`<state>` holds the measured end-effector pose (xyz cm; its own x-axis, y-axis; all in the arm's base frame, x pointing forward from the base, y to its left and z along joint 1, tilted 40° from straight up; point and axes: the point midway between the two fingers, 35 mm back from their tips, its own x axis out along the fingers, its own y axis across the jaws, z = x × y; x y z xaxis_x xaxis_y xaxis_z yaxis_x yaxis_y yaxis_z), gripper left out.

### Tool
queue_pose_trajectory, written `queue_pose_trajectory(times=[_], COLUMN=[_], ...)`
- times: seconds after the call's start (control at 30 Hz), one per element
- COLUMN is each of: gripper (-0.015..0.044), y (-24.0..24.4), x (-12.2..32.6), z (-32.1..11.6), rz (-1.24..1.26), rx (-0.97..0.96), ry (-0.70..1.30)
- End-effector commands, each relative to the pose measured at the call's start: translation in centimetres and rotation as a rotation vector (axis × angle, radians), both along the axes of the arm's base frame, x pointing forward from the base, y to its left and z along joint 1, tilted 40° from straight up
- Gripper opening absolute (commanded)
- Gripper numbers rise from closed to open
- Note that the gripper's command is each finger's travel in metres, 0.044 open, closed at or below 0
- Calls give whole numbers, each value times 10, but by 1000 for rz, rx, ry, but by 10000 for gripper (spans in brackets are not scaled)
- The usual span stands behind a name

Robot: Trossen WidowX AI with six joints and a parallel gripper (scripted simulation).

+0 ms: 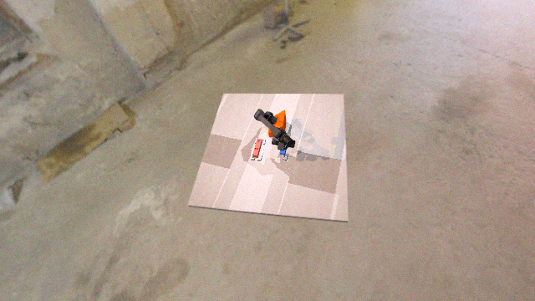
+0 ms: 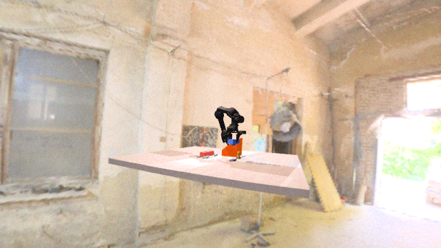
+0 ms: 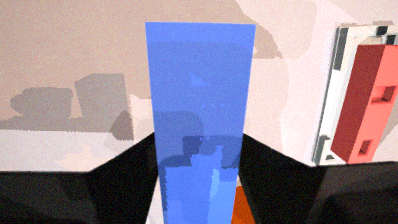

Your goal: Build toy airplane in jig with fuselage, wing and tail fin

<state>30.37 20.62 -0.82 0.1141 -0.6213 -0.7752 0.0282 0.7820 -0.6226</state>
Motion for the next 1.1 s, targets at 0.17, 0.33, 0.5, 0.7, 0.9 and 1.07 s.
queue_pose_trajectory(times=[0.17,0.33,0.5,0.7,0.9,1.07], gripper=[0,0,0,0,0,0], y=[-19,-32,-45,-62,-79,-93], x=[10,14,18,22,25,27], z=[17,26,35,46,56,64], rz=[-107,-173,-240,-321,-402,-471], rx=[27,42,56,71,84,95], ry=[-81,-131,-181,-245,-309,-364])
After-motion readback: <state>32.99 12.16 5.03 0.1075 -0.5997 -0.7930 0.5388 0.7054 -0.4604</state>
